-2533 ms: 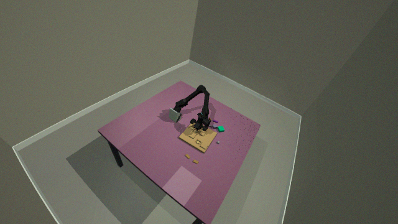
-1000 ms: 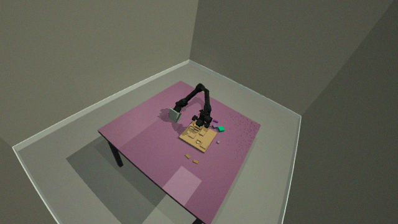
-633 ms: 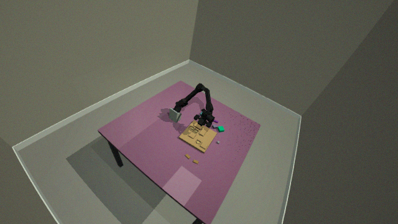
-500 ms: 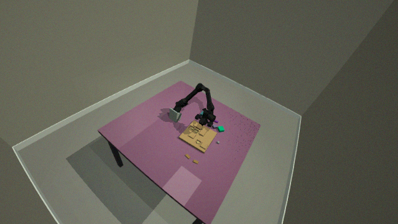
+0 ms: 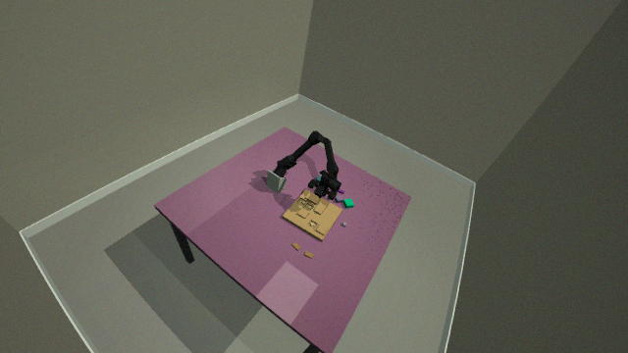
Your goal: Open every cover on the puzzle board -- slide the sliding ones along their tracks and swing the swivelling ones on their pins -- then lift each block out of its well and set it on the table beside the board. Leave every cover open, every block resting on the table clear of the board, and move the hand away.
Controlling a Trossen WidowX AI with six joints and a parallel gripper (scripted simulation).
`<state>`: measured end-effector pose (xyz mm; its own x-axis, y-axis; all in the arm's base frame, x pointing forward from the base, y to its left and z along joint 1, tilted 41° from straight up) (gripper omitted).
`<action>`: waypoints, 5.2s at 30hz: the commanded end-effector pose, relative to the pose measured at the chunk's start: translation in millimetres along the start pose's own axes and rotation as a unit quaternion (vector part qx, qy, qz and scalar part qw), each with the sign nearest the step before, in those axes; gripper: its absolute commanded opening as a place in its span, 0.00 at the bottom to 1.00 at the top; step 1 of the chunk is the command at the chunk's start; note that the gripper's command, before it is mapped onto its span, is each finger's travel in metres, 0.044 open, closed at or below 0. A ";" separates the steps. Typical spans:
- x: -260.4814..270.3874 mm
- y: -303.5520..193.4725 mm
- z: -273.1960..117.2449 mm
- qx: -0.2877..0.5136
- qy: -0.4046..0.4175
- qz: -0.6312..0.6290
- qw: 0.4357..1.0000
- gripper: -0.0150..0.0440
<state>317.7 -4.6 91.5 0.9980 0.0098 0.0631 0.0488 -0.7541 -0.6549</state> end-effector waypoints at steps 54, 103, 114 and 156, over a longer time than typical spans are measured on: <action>1.2 -1.3 45.3 0.001 0.001 0.001 1.000 0.25; 39.1 -10.6 56.8 0.002 0.002 0.001 1.000 0.25; 49.9 -9.3 56.6 0.002 0.002 0.000 1.000 0.25; 92.7 10.6 55.9 0.002 0.003 -0.001 1.000 0.25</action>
<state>408.8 27.8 50.9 0.9977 0.0069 0.0671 0.0494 -0.7525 -0.6568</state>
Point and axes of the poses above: the point midway between the two fingers, 35 mm back from their tips, its own z axis out along the fingers, its own x axis across the jaws, y = z × x, the point moved 6 cm from there along -z, back along the fingers, and after that the axes turned 2 degrees about z, right-handed, at the moved point
